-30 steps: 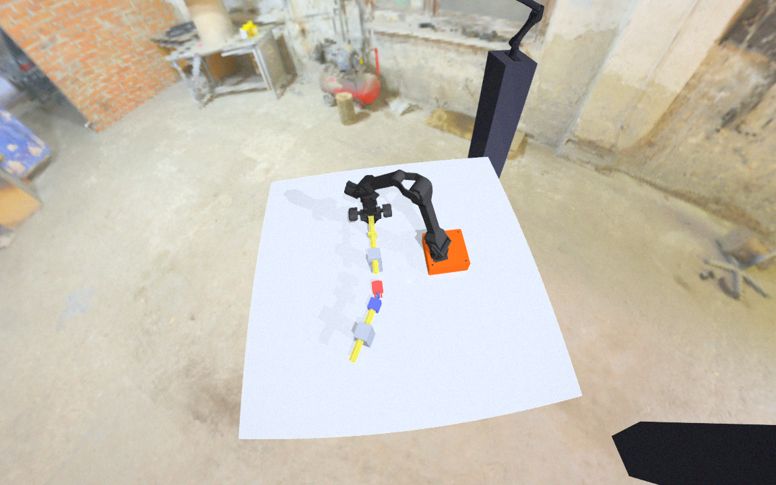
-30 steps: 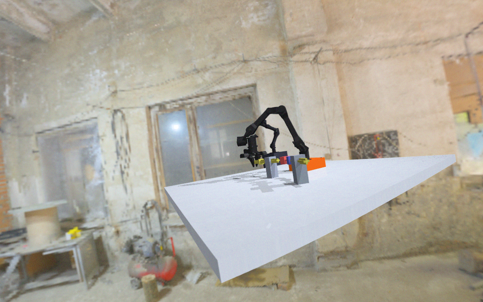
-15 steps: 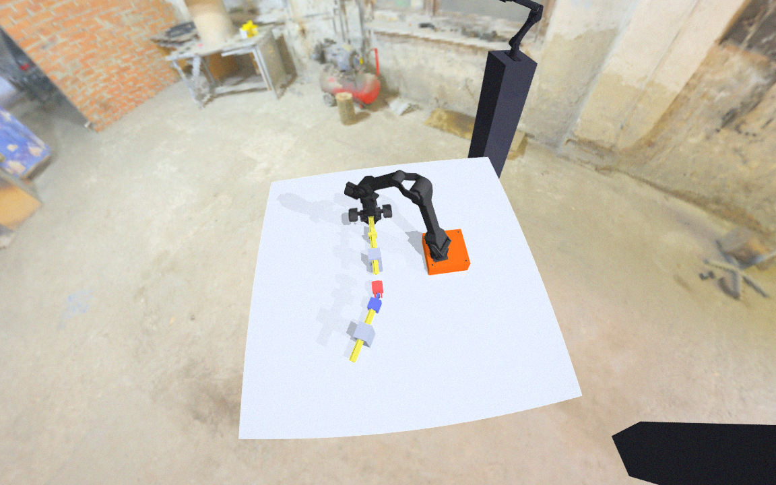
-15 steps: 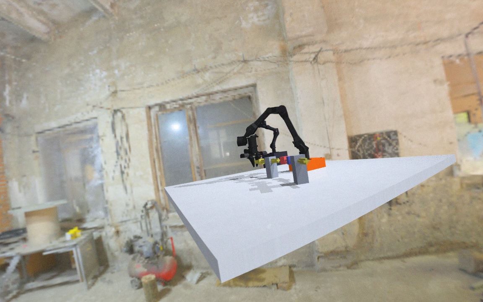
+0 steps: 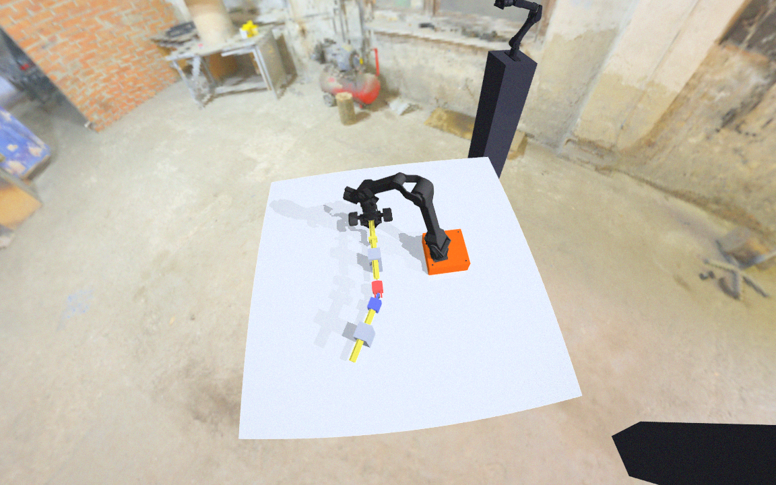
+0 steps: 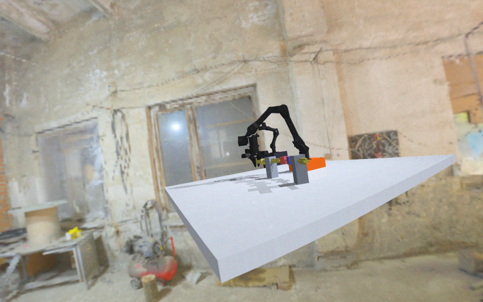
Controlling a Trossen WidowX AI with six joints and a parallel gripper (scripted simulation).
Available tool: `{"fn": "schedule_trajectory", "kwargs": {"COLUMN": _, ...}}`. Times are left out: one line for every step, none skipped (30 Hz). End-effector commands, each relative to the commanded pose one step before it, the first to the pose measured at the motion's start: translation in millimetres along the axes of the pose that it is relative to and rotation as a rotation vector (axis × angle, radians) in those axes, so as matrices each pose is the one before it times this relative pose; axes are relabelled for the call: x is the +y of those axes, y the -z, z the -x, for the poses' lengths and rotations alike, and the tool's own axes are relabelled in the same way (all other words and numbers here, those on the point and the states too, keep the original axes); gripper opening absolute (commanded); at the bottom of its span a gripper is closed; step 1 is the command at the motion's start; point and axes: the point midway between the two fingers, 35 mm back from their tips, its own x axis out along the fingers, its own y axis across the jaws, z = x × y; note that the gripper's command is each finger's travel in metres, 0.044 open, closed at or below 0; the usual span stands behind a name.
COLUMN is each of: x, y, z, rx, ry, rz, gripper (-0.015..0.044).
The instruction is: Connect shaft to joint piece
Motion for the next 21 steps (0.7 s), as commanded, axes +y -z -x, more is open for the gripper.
{"fn": "schedule_trajectory", "kwargs": {"x": 0.04, "y": 7.86, "z": -0.87, "rx": 0.00452, "ry": -0.00024, "rz": -0.0005, "gripper": 0.0000}}
{"fn": "schedule_trajectory", "kwargs": {"x": 0.01, "y": 1.44, "z": -0.02, "rx": 0.00015, "ry": 0.00011, "rz": 0.0000, "gripper": 0.0000}}
{"fn": "schedule_trajectory", "kwargs": {"x": 0.01, "y": 1.44, "z": -0.02, "rx": 0.00015, "ry": 0.00009, "rz": 0.0000, "gripper": 0.0000}}
{"fn": "schedule_trajectory", "kwargs": {"x": 0.01, "y": 1.44, "z": -0.01, "rx": 0.00014, "ry": 0.00007, "rz": 0.0000, "gripper": 0.0000}}
{"fn": "schedule_trajectory", "kwargs": {"x": 0.01, "y": 1.44, "z": -0.01, "rx": 0.00014, "ry": 0.00006, "rz": 0.0000, "gripper": 0.0000}}
{"fn": "schedule_trajectory", "kwargs": {"x": 0.01, "y": 1.44, "z": -0.01, "rx": 0.00014, "ry": 0.00005, "rz": 0.0000, "gripper": 0.0000}}
{"fn": "schedule_trajectory", "kwargs": {"x": 0.01, "y": 1.44, "z": -0.01, "rx": 0.00014, "ry": 0.00004, "rz": 0.0000, "gripper": 0.0000}}
{"fn": "schedule_trajectory", "kwargs": {"x": 0.01, "y": 1.44, "z": -0.01, "rx": 0.00014, "ry": 0.00004, "rz": 0.0000, "gripper": 0.0000}}
{"fn": "schedule_trajectory", "kwargs": {"x": 0.01, "y": 1.45, "z": -0.01, "rx": 0.00014, "ry": 0.00003, "rz": 0.0000, "gripper": 0.0000}}
{"fn": "schedule_trajectory", "kwargs": {"x": 0.01, "y": 1.45, "z": -0.01, "rx": 0.00014, "ry": 0.00002, "rz": 0.0000, "gripper": 0.0000}}
{"fn": "schedule_trajectory", "kwargs": {"x": 0.01, "y": 1.45, "z": -0.01, "rx": 0.00014, "ry": 0.00002, "rz": 0.0000, "gripper": 0.0000}}
{"fn": "schedule_trajectory", "kwargs": {"x": 0.01, "y": 1.45, "z": -0.01, "rx": 0.00014, "ry": 0.00002, "rz": 0.0000, "gripper": 0.0000}}
{"fn": "schedule_trajectory", "kwargs": {"x": 0.01, "y": 1.45, "z": -0.01, "rx": 0.00014, "ry": 0.00001, "rz": 0.0000, "gripper": 0.0000}}
{"fn": "schedule_trajectory", "kwargs": {"x": 0.00, "y": 1.59, "z": -0.02, "rx": 0.00016, "ry": 0.00001, "rz": 0.0000, "gripper": 0.0000}}
{"fn": "schedule_trajectory", "kwargs": {"x": 0.00, "y": 1.57, "z": -0.02, "rx": 0.00016, "ry": 0.00001, "rz": 0.0000, "gripper": 0.0000}}
{"fn": "schedule_trajectory", "kwargs": {"x": 0.00, "y": 1.58, "z": -0.01, "rx": 0.00016, "ry": 0.00001, "rz": 0.0000, "gripper": 0.0000}}
{"fn": "schedule_trajectory", "kwargs": {"x": 0.00, "y": 1.60, "z": -0.01, "rx": 0.00016, "ry": 0.00000, "rz": 0.0000, "gripper": 0.0000}}
{"fn": "schedule_trajectory", "kwargs": {"x": 0.01, "y": 1.63, "z": -0.01, "rx": 0.00016, "ry": 0.00000, "rz": 0.0000, "gripper": 0.0000}}
{"fn": "schedule_trajectory", "kwargs": {"x": 0.01, "y": 1.64, "z": -0.01, "rx": 0.00016, "ry": 0.00000, "rz": 0.0000, "gripper": 0.0000}}
{"fn": "schedule_trajectory", "kwargs": {"x": 0.01, "y": 1.64, "z": -0.01, "rx": 0.00016, "ry": 0.00000, "rz": 0.0000, "gripper": 0.0000}}
{"fn": "schedule_trajectory", "kwargs": {"x": 0.01, "y": 1.64, "z": -0.01, "rx": 0.00016, "ry": 0.00000, "rz": 0.0000, "gripper": 0.0000}}
